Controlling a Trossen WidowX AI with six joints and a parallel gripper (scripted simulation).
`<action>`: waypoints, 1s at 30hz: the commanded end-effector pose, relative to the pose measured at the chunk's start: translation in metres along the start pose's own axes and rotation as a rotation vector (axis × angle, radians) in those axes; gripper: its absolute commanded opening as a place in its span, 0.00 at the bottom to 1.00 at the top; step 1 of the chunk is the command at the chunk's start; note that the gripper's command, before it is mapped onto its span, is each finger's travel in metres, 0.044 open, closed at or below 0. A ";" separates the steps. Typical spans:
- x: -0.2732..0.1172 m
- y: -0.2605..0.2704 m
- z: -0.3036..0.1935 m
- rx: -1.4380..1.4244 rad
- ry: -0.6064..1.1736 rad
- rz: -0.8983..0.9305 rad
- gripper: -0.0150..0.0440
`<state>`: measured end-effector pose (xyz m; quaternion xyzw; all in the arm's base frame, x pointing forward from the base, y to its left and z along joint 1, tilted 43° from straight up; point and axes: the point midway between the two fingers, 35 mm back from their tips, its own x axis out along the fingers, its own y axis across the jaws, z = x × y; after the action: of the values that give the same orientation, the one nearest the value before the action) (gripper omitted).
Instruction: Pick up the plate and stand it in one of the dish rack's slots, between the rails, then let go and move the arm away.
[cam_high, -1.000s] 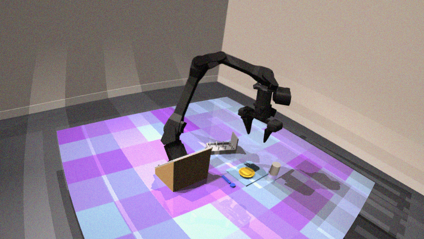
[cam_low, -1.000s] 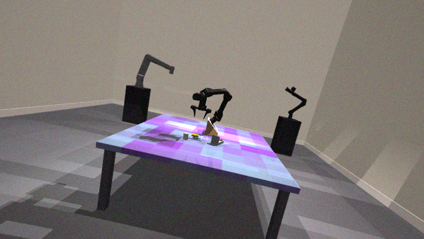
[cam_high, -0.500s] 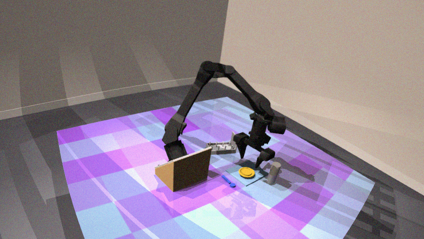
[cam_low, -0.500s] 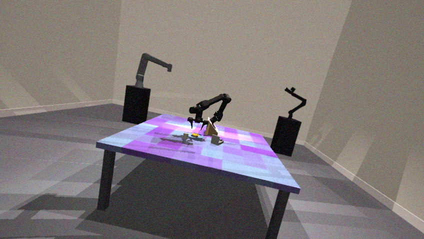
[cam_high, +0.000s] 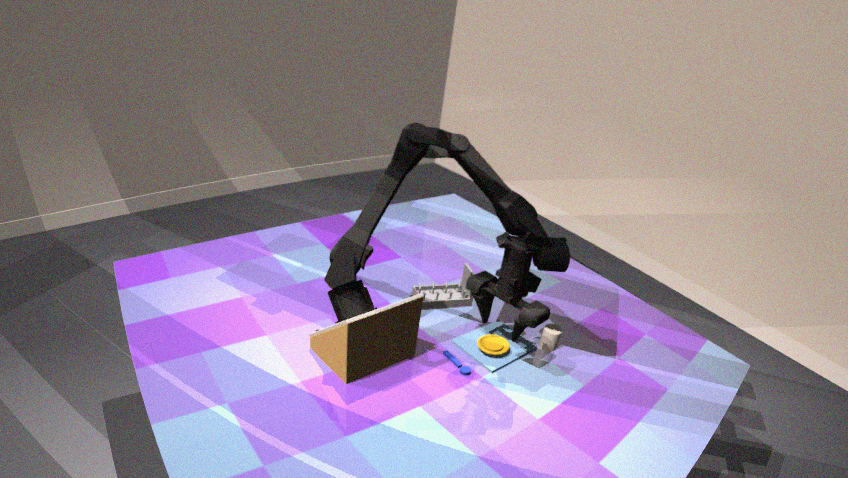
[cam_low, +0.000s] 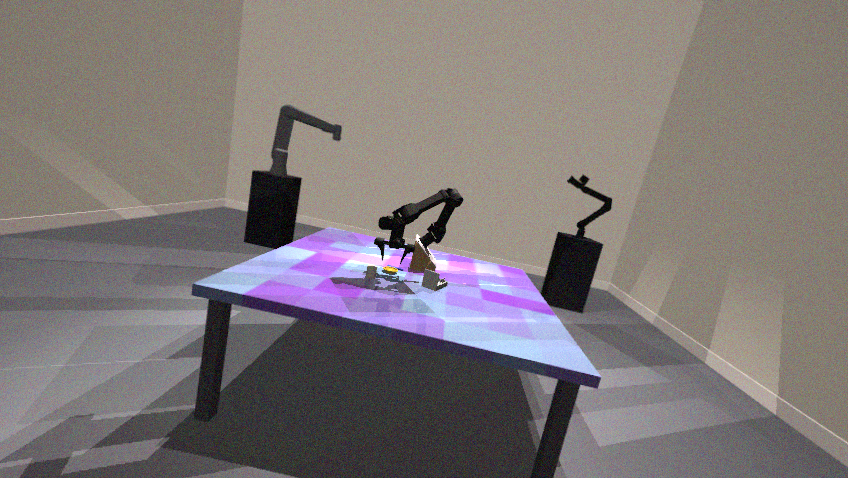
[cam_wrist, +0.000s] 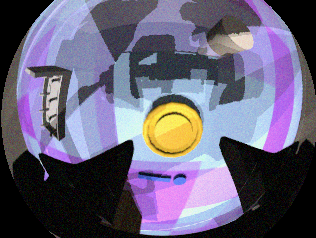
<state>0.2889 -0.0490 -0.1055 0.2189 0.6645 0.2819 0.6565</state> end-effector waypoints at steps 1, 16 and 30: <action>0.009 0.001 -0.002 0.005 0.006 0.007 0.93; 0.034 0.002 -0.003 0.004 0.005 0.008 0.93; 0.046 0.003 -0.005 0.004 0.005 0.009 0.92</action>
<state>0.2825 -0.0186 -0.1373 0.2201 0.6653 0.2842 0.6544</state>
